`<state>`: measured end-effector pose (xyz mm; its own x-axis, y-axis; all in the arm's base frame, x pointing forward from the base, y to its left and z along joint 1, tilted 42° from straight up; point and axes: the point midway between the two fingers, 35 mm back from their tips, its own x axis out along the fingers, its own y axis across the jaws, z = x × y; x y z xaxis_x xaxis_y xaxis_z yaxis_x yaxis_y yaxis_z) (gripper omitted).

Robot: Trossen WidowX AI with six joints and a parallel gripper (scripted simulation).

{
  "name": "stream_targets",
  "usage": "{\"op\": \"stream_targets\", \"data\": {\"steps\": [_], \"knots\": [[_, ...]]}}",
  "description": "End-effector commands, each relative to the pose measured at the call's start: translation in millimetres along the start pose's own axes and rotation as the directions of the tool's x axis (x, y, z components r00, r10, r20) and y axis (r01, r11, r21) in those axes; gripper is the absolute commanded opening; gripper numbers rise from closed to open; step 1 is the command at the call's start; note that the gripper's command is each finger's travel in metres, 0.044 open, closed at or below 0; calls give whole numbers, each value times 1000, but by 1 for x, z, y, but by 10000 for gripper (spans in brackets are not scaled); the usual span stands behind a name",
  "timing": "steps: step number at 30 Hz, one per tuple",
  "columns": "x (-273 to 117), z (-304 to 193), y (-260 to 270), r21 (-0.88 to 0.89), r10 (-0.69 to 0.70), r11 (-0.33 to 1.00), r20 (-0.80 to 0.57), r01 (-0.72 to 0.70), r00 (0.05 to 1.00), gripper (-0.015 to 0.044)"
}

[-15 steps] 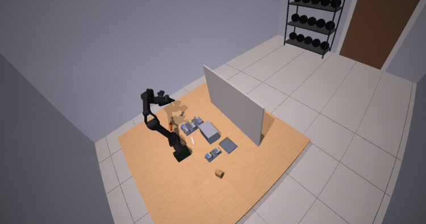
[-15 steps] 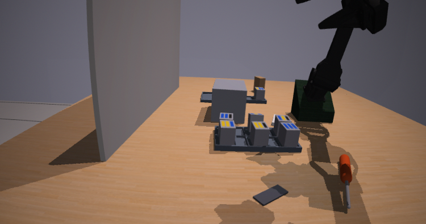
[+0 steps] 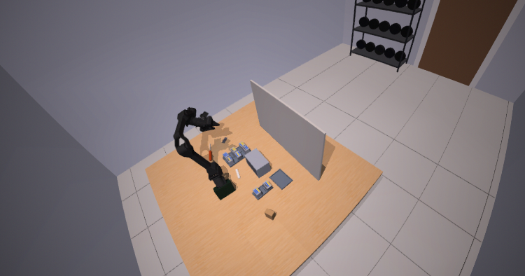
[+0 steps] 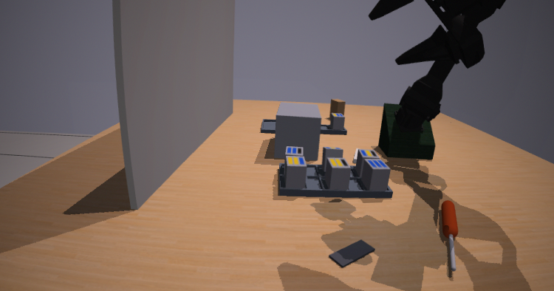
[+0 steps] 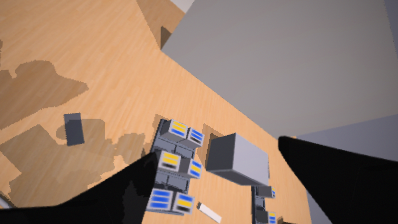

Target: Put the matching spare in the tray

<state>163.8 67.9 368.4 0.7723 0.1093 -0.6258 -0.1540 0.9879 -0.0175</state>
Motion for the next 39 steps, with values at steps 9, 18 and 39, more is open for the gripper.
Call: {"op": "stream_targets", "data": {"steps": [9,18,39], "knots": [[119,2,-17,50,-22,998,-438,49,899,440],[211,-22,-94,252,197,967,-641,-38,742,440],[273,-91,-230,714,611,676,-409,-179,678,440]]}}
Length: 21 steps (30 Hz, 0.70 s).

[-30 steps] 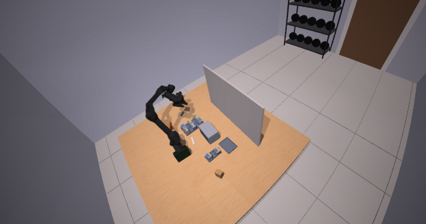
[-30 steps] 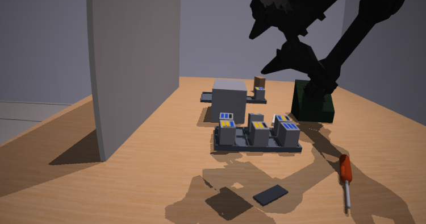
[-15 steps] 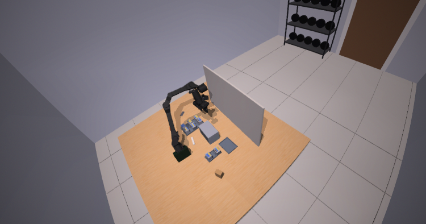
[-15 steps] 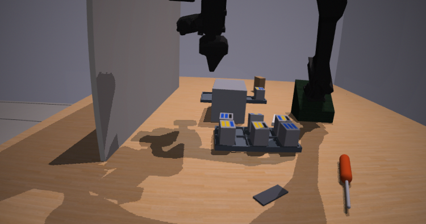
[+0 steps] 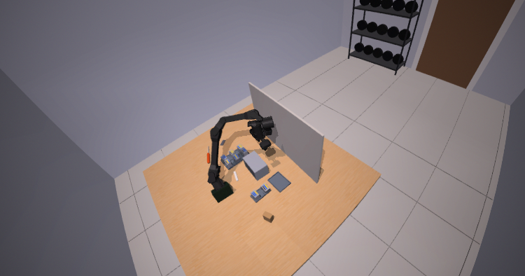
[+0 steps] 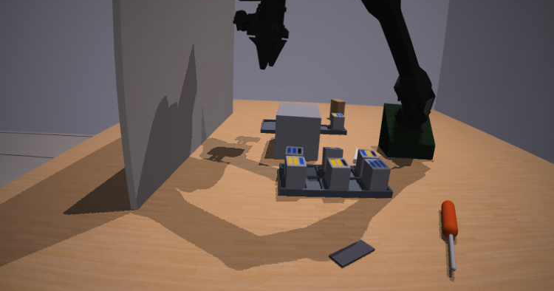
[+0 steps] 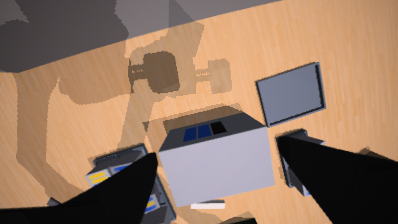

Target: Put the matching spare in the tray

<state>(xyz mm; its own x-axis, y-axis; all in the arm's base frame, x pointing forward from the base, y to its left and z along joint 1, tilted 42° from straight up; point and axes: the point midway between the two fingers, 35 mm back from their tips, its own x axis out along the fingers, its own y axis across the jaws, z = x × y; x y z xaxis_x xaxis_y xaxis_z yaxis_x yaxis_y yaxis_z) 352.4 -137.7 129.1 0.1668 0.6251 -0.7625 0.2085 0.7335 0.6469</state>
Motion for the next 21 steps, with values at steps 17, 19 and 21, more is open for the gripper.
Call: {"op": "stream_targets", "data": {"steps": [17,19,21], "knots": [[9,-10,42,-346,11,938,-5,-12,1000,440],[17,-24,73,-589,12,808,-16,-19,1000,440],[24,-37,96,-753,14,658,-25,-28,1000,440]]}}
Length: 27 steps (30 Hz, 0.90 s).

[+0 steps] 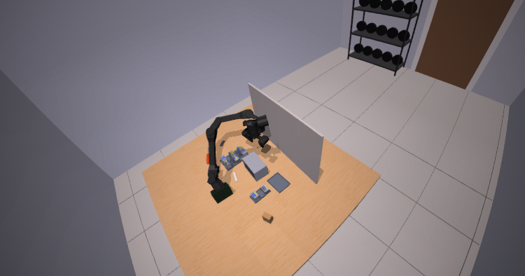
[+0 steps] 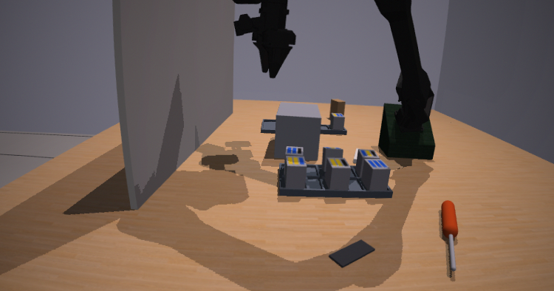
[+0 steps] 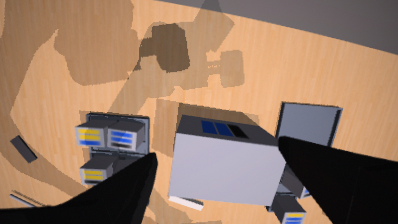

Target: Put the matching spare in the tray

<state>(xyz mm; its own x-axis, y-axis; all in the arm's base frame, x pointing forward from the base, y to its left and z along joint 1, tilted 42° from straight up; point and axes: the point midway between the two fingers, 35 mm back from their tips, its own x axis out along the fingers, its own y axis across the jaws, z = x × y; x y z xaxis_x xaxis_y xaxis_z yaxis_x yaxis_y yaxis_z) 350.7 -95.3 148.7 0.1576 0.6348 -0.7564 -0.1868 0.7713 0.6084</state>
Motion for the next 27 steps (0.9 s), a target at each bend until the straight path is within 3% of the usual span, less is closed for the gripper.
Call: {"op": "stream_targets", "data": {"steps": [1,5,10,23,27], "knots": [[17,-3,68,-516,13,856,-14,-18,1000,440],[28,-14,107,-778,25,627,-25,-36,999,440],[39,-30,145,-949,42,310,-39,-50,998,440],[39,-31,146,-954,43,295,-39,-50,998,440],[58,-31,147,-954,43,295,-39,-50,998,335]]}}
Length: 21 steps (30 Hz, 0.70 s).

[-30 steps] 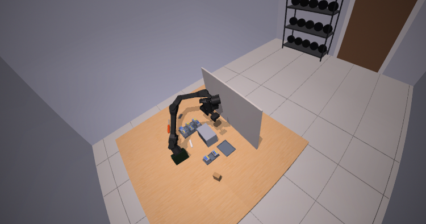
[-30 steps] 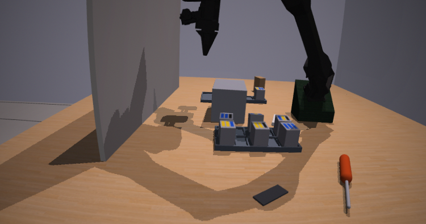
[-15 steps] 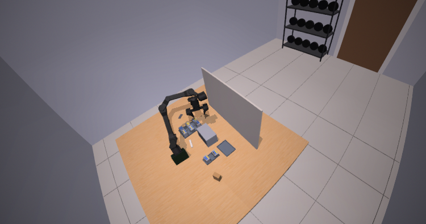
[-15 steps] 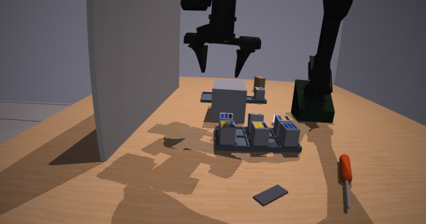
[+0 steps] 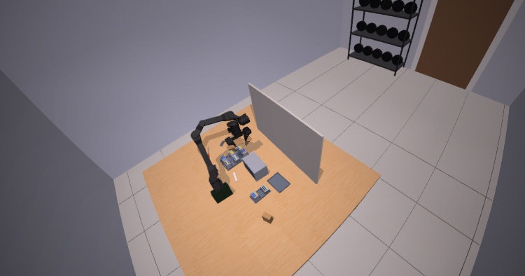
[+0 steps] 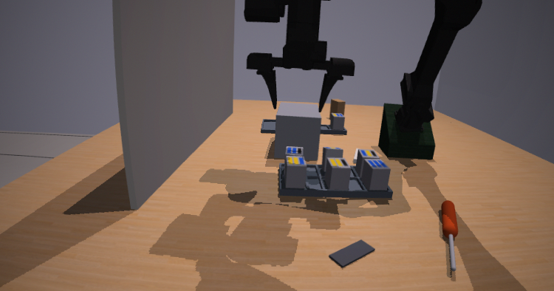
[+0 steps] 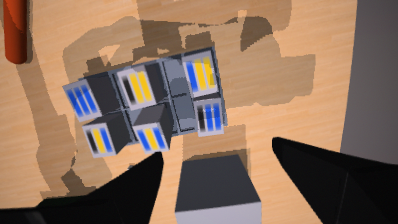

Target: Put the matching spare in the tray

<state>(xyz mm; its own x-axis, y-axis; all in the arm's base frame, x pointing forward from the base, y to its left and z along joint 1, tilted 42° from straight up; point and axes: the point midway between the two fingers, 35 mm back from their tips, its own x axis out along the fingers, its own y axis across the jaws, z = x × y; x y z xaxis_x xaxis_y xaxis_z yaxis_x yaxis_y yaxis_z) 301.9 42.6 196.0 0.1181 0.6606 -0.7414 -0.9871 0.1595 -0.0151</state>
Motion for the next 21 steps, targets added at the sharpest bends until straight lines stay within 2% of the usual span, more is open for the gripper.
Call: {"op": "stream_targets", "data": {"steps": [1,4,21], "knots": [[22,1,1,-3,7,1000,5,-7,1000,309],[35,1,-1,-4,6,1000,7,-6,1000,300],[47,1,-3,-4,6,1000,5,-6,1000,300]]}}
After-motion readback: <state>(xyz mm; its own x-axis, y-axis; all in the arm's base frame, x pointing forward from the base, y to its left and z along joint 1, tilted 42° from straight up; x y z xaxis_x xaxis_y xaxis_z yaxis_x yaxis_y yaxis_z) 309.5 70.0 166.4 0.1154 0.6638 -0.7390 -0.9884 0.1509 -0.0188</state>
